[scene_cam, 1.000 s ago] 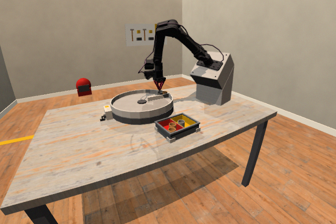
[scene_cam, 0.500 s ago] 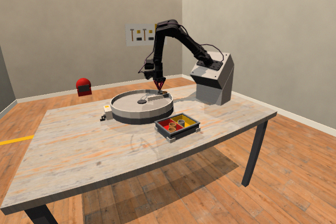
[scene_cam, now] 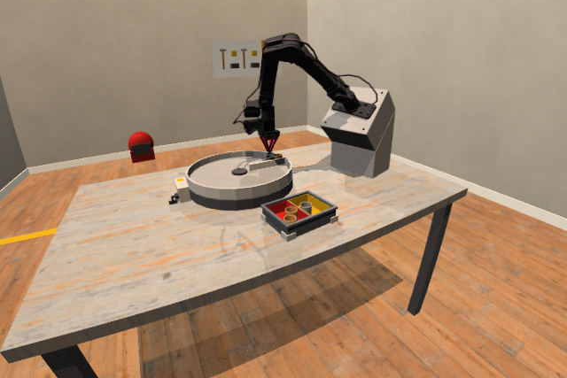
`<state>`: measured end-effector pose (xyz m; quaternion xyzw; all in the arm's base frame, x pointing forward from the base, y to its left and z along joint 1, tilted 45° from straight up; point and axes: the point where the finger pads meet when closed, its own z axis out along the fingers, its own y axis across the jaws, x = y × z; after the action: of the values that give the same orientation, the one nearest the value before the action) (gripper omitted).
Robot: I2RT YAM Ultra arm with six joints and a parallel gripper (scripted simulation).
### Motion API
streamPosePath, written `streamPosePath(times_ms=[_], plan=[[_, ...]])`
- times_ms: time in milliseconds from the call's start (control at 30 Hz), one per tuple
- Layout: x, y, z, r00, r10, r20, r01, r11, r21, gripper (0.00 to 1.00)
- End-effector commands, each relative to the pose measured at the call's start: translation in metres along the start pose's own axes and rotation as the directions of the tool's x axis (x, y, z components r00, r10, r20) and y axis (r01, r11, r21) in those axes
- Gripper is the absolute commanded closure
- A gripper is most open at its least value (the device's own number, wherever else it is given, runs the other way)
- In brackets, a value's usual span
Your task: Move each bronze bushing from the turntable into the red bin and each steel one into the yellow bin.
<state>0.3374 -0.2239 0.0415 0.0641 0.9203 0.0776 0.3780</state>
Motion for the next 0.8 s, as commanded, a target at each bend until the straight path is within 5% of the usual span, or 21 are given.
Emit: streamPosePath(times_ms=[0,767], plan=[[0.0024,-0.0062,-0.0048,1.000,0.009,0.006,-0.009,1.000,0.014,0.86],[0.0050,-0.0093,0.0012,1.000,0.021,0.001,-0.021,1.000,0.018,0.86]])
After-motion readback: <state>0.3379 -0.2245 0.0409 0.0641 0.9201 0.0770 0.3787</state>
